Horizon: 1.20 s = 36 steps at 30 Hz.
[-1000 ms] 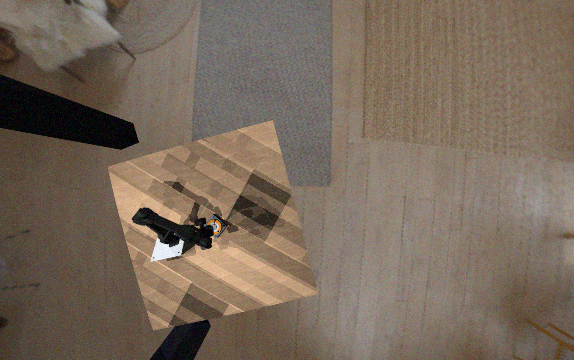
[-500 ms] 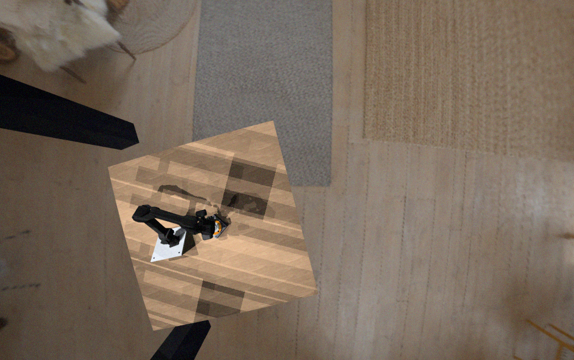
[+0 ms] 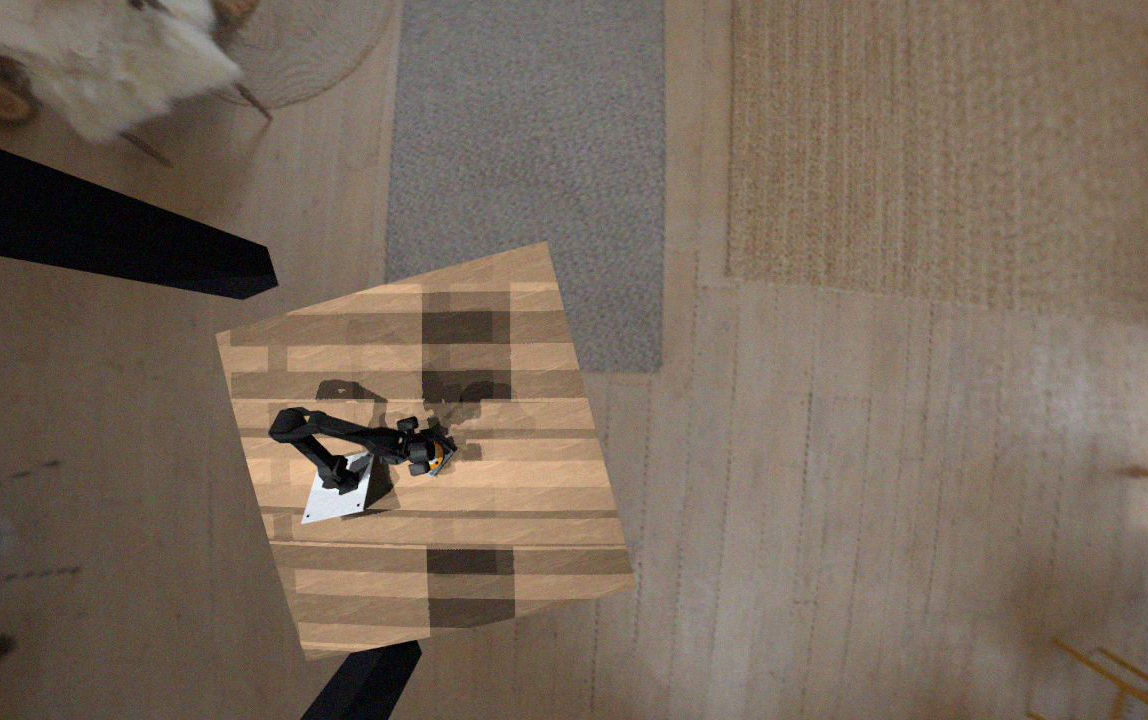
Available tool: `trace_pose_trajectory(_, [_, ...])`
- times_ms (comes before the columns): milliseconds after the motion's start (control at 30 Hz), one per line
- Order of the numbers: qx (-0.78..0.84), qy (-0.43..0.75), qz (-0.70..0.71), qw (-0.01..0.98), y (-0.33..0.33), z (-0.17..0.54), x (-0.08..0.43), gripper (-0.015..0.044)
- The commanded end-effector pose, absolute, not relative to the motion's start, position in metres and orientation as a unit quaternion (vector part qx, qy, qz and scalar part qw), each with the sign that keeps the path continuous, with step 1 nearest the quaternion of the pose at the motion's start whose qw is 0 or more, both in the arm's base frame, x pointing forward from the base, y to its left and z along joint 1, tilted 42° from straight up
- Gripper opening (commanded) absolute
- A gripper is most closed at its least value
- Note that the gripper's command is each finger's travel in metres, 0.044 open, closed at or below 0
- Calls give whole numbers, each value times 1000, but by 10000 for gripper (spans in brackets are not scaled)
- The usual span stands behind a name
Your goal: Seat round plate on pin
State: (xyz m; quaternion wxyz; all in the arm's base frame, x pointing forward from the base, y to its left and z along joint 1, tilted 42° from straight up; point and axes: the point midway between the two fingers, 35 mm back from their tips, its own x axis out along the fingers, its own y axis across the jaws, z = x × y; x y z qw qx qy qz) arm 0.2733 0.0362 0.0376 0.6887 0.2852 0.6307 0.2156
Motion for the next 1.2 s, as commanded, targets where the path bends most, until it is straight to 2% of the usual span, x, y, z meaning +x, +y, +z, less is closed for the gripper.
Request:
trace_pose_trajectory(0, [290, 633, 215, 685, 37, 35, 275, 0])
trace_pose_trajectory(1167, [290, 633, 215, 685, 35, 34, 290, 0])
